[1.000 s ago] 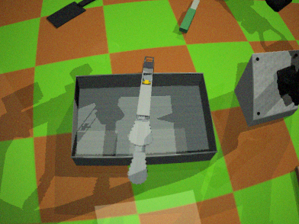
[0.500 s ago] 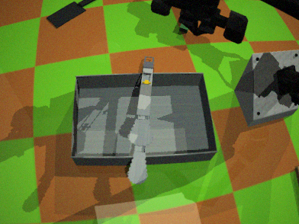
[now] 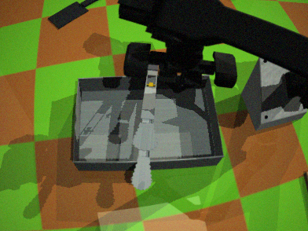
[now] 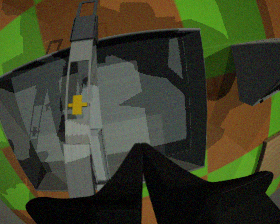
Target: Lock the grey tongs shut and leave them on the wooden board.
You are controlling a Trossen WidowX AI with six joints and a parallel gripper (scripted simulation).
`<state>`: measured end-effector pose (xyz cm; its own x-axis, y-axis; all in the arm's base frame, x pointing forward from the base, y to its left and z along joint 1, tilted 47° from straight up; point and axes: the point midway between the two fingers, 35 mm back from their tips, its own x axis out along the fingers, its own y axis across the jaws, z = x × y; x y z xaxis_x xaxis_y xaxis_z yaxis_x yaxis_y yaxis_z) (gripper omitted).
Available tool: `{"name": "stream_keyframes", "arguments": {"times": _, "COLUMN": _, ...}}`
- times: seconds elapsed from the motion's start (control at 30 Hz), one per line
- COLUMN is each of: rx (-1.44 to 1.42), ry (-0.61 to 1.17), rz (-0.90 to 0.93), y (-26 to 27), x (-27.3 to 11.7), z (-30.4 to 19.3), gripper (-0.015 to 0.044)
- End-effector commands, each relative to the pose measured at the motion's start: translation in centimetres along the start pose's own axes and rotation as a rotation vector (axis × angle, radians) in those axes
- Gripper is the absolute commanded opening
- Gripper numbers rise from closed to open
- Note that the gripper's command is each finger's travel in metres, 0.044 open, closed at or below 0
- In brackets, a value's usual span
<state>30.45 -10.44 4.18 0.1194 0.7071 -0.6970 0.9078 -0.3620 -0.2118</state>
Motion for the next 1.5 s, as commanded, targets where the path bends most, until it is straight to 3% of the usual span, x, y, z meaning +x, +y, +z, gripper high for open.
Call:
{"name": "stream_keyframes", "arguments": {"times": 0.0, "rx": -0.007, "ry": 0.011, "rz": 0.006, "y": 0.1, "x": -0.1, "z": -0.3, "gripper": -0.015}}
{"name": "stream_keyframes", "arguments": {"times": 1.47, "rx": -0.008, "ry": 0.013, "rz": 0.006, "y": 0.1, "x": 5.9, "z": -0.4, "gripper": -0.015}}
